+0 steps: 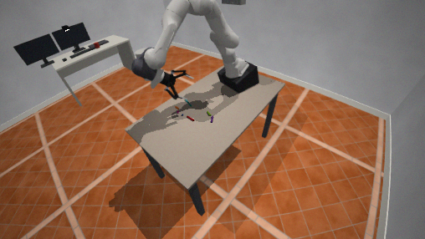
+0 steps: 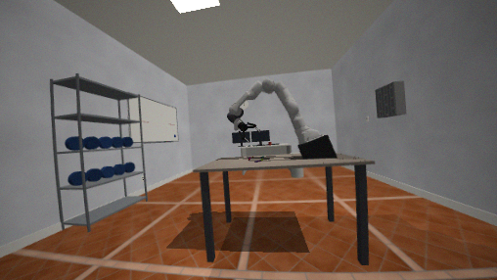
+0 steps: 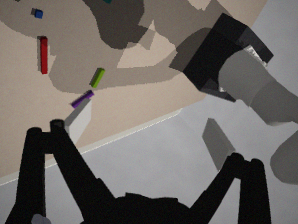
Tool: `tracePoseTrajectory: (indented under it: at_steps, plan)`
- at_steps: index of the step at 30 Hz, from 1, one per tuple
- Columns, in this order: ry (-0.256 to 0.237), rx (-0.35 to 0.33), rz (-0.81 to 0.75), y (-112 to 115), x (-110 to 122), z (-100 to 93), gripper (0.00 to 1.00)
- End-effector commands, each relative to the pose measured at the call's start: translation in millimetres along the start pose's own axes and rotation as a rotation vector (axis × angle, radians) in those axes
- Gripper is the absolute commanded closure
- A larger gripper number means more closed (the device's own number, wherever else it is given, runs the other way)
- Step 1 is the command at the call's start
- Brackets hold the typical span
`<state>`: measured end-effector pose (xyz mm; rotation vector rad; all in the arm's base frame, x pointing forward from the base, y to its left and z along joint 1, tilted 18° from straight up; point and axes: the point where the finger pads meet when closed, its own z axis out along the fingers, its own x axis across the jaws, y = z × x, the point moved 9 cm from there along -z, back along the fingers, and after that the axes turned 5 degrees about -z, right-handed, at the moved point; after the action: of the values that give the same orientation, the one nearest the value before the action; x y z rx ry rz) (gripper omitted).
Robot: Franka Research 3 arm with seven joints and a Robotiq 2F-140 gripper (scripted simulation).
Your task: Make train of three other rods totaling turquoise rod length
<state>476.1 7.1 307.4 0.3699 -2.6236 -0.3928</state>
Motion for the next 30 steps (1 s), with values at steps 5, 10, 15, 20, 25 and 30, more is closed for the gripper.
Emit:
tracePoseTrajectory:
  at_steps: [5, 10, 15, 20, 25, 30]
  plan:
    - [-0.119, 0.119, -0.172, -17, -7, 8.5, 0.00]
    - [-0.145, 0.156, -0.205, -22, -6, 13.7, 0.00]
    - [-0.200, 0.237, -0.279, -33, -5, 25.2, 0.00]
    - [-0.242, 0.298, -0.333, -42, -3, 34.6, 0.00]
    - [-0.283, 0.359, -0.388, -51, -2, 44.3, 0.00]
    - [-0.321, 0.415, -0.438, -60, 0, 53.5, 0.00]
